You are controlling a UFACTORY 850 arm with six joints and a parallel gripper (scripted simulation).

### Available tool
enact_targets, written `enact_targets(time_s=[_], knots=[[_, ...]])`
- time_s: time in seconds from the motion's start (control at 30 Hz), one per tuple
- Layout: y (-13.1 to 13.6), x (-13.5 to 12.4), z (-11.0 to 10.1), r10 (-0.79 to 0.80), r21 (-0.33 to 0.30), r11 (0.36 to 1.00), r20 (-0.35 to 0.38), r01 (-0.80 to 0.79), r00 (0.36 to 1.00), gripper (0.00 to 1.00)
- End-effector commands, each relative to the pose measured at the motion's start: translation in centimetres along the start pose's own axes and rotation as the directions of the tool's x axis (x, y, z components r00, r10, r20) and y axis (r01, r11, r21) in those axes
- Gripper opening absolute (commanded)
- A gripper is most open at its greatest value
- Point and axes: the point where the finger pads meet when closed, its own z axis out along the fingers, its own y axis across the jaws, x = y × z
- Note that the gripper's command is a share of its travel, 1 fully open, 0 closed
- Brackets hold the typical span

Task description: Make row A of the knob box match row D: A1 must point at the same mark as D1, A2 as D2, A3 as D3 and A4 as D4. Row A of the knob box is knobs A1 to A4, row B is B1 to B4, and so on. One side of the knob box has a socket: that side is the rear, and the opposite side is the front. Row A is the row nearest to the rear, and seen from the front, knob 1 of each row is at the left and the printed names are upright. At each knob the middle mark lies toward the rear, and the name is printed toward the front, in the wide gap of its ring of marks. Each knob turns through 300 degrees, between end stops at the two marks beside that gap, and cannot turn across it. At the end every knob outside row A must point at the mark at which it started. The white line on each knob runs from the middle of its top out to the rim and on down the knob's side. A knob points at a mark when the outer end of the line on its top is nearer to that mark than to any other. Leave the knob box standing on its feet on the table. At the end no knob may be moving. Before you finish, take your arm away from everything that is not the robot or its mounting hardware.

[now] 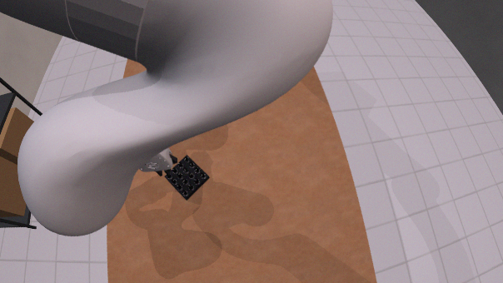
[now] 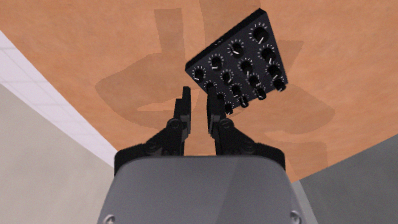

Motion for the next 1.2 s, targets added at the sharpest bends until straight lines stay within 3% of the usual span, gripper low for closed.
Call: enact_targets(time_s=[0.0, 0.5, 1.0, 1.07, 1.1, 1.17], knots=[[-0.02, -0.03, -0.12, 0.155, -0.010, 0.988, -0.009, -0.155, 0.988, 0.19], [-0.02, -0.02, -0.32, 0.460, -0.007, 0.888, -0.011, -0.460, 0.888, 0.19], [-0.02, -0.01, -0.58, 0.781, -0.001, 0.625, -0.013, -0.781, 0.625, 0.19], [-0.02, -0.01, -0.58, 0.781, -0.001, 0.625, -0.013, -0.781, 0.625, 0.19], [-0.02, -0.01, -0.63, 0.825, 0.000, 0.565, -0.013, -0.825, 0.565, 0.19], [-0.02, -0.01, -0.66, 0.848, 0.000, 0.530, -0.013, -0.848, 0.530, 0.19]])
